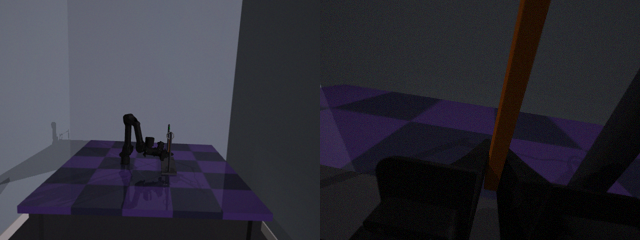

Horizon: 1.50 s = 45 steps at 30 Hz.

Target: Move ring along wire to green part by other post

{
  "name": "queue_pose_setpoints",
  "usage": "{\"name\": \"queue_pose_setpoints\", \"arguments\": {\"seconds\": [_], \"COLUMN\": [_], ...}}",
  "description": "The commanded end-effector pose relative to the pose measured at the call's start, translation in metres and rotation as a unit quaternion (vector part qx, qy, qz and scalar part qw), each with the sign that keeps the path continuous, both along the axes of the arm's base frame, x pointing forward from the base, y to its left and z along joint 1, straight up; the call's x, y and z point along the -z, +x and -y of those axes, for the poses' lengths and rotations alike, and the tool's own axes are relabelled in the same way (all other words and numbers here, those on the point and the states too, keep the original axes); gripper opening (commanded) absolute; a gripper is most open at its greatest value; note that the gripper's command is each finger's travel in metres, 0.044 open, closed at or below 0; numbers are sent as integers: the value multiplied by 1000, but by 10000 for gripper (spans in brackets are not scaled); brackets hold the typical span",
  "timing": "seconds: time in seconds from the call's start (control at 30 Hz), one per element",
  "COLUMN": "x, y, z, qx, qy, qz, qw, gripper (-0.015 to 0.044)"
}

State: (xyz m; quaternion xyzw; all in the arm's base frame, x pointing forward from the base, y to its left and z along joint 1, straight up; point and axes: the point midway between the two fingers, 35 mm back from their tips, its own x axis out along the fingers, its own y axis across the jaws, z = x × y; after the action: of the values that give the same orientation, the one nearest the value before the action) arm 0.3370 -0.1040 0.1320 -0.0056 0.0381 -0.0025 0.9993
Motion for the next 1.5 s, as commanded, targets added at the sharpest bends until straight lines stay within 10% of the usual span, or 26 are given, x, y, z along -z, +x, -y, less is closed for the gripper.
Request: {"name": "queue_pose_setpoints", "arguments": {"seconds": [0.0, 1.47], "x": [-8, -16], "y": [1, 1], "z": [0, -15], "qx": [2, 3], "qy": [-1, 0], "qz": [3, 4], "qw": [1000, 1000], "gripper": [-150, -150]}}
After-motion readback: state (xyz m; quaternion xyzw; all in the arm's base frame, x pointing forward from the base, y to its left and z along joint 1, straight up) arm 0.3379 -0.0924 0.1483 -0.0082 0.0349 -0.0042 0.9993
